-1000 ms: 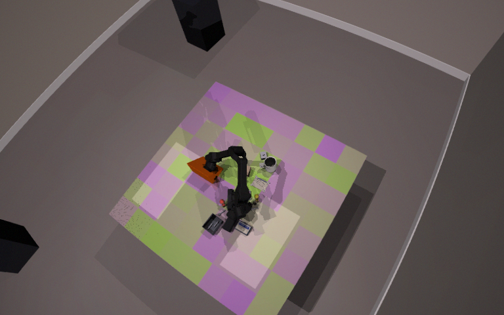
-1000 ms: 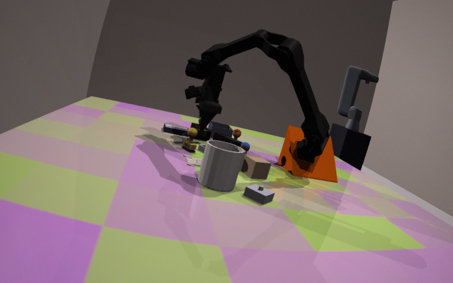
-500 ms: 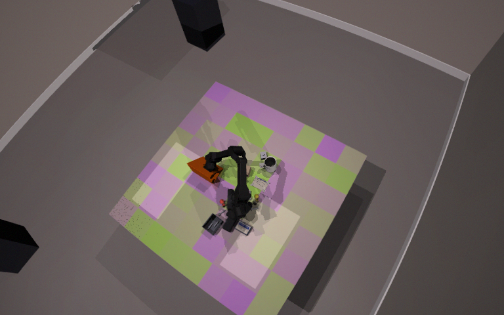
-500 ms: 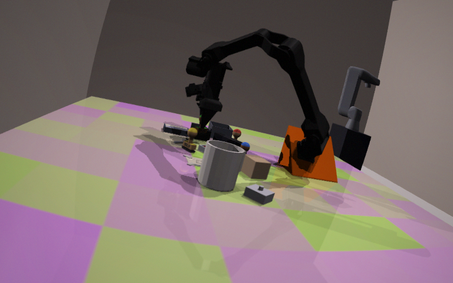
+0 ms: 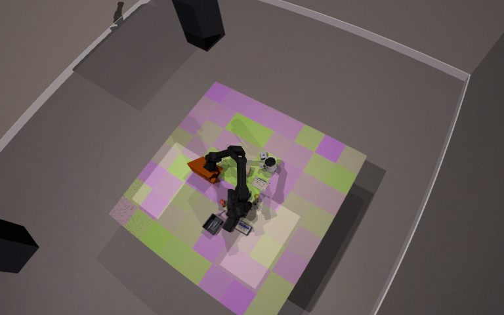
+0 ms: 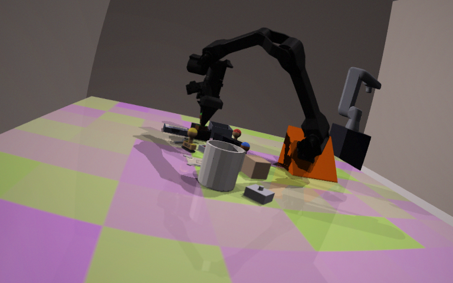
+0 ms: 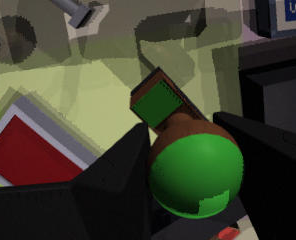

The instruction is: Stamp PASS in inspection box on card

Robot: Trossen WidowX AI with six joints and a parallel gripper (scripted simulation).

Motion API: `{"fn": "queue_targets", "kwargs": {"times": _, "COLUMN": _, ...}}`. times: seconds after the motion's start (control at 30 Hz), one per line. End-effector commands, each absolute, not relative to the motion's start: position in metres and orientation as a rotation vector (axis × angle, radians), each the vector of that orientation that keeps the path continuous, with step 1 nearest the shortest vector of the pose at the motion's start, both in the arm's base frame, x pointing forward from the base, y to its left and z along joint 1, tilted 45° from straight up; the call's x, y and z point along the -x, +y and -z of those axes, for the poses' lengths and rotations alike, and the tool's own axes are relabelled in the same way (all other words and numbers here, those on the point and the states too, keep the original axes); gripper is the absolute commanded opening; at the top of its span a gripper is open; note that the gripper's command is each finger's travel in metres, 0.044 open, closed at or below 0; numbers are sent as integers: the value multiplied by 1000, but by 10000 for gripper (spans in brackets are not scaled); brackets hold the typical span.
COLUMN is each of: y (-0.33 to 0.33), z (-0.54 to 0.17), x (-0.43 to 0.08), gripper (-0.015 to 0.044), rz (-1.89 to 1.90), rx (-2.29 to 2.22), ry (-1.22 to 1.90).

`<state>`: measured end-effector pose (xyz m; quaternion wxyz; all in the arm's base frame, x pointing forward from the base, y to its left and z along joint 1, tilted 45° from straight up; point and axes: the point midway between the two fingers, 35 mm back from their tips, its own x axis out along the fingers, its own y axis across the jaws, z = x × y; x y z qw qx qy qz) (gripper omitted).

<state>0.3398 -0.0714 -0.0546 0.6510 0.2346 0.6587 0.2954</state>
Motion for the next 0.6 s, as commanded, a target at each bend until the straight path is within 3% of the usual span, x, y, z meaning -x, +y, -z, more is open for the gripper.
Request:
{"fn": "queue_targets", "kwargs": {"times": 0.0, "y": -73, "z": 53, "x": -340, "gripper": 0, "rz": -673, "rx": -528, "ry": 1497}}
{"fn": "queue_targets", "kwargs": {"times": 0.57, "y": -79, "z": 47, "x": -340, "gripper": 0, "rz": -671, "rx": -527, "ry": 1497}}
